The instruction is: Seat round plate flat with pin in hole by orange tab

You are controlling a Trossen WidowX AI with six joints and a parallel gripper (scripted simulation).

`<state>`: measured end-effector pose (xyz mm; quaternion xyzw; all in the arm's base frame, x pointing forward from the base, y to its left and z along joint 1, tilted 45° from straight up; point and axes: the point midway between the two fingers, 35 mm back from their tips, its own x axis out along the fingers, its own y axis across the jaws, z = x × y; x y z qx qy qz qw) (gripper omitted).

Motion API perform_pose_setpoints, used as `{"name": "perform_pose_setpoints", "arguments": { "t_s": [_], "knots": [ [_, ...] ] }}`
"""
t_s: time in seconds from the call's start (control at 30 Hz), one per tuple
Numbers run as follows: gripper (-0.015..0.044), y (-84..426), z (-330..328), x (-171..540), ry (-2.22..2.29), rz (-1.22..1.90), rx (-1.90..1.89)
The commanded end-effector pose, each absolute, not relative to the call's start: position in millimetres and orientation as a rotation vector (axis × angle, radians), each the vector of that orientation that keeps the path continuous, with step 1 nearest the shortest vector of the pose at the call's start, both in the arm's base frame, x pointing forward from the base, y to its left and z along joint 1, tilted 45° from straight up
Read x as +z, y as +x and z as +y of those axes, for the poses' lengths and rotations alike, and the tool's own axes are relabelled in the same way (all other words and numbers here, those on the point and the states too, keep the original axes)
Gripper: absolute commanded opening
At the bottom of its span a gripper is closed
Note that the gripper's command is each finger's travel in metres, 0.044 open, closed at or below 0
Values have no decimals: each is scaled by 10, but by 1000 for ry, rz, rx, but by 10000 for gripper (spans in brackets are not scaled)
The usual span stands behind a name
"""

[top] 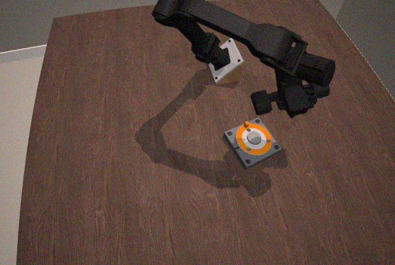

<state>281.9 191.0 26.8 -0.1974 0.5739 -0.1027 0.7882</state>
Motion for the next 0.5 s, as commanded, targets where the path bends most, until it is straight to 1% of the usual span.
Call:
{"name": "perform_pose_setpoints", "arguments": {
  "t_s": [0.0,0.07,0.47],
  "knots": [
    [0,2498,1248,370,-647,1362,-459],
    [0,2441,1139,418,-690,1382,-498],
    [0,2451,1074,392,-690,1382,-498]
  ]
}}
